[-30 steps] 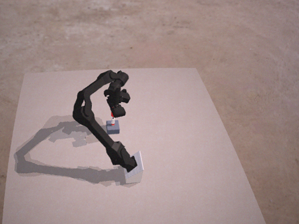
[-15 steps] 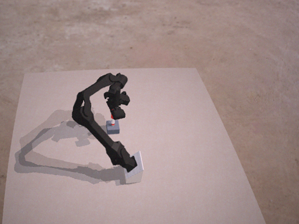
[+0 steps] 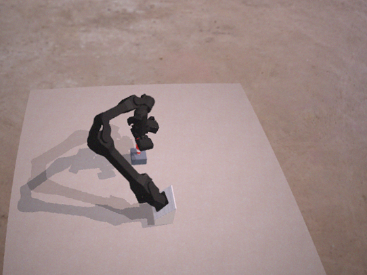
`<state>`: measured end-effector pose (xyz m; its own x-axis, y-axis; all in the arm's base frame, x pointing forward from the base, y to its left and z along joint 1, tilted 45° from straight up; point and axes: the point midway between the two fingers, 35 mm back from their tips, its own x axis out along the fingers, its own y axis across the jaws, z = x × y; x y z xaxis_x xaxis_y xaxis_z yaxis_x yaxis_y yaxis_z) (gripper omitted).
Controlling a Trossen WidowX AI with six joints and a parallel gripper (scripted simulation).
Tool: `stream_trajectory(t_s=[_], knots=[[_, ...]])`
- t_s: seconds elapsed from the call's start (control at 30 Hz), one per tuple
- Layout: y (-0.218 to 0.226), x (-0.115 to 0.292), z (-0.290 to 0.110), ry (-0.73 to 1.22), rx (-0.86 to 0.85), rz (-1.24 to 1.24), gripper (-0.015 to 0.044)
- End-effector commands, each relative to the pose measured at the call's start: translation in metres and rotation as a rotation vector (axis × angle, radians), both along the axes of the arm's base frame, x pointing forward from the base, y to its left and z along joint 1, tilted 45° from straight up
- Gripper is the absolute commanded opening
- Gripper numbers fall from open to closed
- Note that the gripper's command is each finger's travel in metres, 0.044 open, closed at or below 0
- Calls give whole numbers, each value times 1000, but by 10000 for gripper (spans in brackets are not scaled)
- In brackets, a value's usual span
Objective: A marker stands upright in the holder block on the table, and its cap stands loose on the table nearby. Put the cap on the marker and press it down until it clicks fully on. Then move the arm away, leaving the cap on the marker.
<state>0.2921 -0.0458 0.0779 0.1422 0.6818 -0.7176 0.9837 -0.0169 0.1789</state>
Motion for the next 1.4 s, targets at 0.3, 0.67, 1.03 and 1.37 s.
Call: stream_trajectory(t_s=[0.3, 0.67, 1.03, 1.37], knots=[[11, 0, -10, 4, 6, -3, 0], [10, 1, -10, 0, 2, 2, 26], [10, 1, -10, 0, 2, 2, 315], [-17, -2, 16, 2, -2, 1, 440]])
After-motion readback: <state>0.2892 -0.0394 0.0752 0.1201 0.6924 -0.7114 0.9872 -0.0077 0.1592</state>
